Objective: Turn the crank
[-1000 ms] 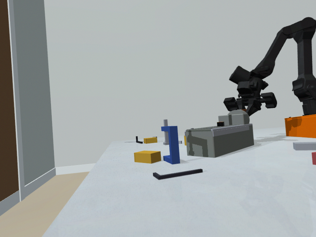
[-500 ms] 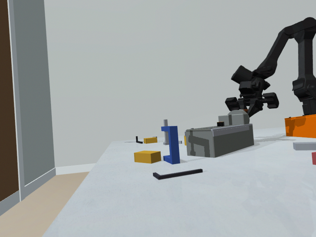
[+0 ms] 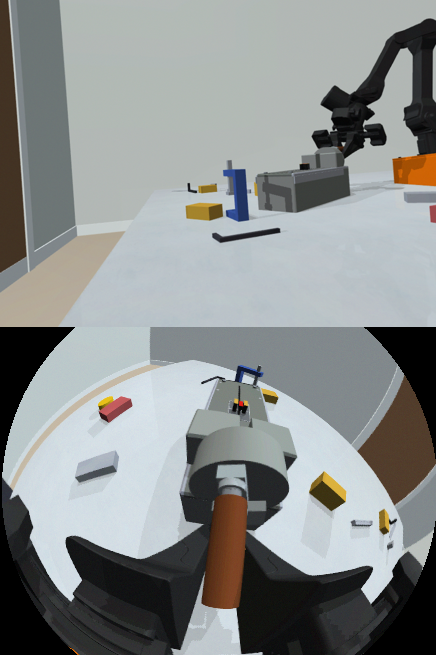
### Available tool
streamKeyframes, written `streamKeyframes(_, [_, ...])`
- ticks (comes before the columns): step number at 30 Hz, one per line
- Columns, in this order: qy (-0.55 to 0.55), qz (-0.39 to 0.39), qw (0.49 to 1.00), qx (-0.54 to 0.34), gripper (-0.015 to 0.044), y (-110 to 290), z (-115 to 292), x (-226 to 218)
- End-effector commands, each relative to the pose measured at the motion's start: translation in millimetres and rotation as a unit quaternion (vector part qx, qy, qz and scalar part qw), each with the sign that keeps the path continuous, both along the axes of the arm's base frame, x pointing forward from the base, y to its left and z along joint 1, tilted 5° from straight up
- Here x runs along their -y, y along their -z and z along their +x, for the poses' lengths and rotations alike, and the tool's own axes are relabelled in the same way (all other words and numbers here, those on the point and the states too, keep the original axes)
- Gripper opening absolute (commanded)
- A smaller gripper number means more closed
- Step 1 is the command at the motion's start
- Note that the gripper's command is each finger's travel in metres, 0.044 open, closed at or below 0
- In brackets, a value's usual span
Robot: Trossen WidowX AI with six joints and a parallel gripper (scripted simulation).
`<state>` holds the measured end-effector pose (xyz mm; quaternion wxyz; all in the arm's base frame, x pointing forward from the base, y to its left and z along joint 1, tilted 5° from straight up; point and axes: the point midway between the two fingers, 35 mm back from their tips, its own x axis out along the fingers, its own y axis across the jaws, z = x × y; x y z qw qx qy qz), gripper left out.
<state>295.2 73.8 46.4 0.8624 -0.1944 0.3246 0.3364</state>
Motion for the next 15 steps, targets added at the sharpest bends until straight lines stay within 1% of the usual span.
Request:
streamKeyframes(1, [-0.009,0.006,1.0,-0.009,0.0,4.1,-5.9,-5.8])
streamKeyframes(15, [-0.009,0.006,1.0,-0.009,0.0,7.2,-7.7,-7.7])
